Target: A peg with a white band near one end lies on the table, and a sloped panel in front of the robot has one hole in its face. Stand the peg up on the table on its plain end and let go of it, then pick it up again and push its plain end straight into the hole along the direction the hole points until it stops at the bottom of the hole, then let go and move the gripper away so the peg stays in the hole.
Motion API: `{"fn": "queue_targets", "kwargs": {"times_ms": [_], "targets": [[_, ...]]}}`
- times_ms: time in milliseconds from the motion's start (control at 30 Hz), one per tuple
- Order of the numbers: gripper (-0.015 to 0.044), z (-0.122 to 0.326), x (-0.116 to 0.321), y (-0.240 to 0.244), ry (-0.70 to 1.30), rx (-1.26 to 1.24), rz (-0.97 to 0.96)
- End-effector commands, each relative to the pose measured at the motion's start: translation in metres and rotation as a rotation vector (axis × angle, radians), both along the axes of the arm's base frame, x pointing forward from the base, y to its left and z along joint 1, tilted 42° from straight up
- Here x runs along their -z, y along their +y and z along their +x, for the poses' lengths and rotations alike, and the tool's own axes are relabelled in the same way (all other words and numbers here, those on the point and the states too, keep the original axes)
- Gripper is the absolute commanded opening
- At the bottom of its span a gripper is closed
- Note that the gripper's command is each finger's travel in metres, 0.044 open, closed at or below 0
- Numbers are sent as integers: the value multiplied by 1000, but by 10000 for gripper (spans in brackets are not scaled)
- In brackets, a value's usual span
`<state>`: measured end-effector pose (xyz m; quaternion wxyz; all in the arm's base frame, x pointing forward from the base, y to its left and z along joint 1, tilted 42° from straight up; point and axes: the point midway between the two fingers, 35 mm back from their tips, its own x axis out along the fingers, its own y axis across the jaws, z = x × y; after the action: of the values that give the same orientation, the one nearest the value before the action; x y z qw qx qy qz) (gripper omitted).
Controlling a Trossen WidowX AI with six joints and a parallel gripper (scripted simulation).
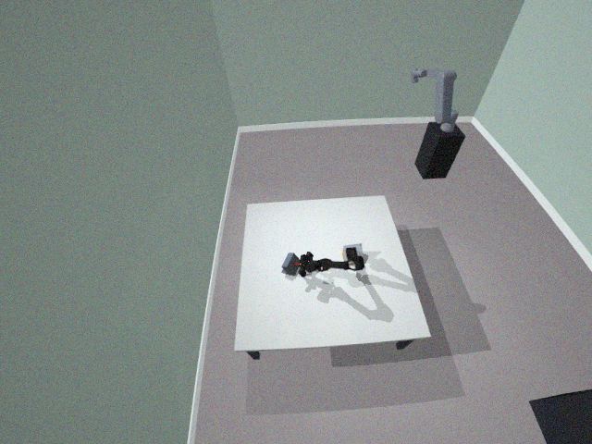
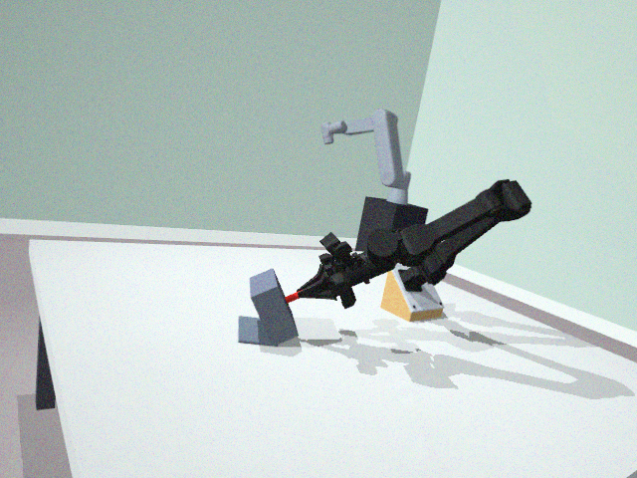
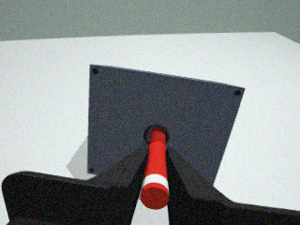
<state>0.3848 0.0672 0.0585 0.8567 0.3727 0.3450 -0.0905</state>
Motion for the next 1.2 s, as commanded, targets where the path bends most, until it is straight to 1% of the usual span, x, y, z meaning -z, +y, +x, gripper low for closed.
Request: {"fn": "queue_targets", "kwargs": {"times_ms": [0,1167], "targets": [[0,3,1,1,-2,-2,0],[0,9,8,1,2,2,0]]}}
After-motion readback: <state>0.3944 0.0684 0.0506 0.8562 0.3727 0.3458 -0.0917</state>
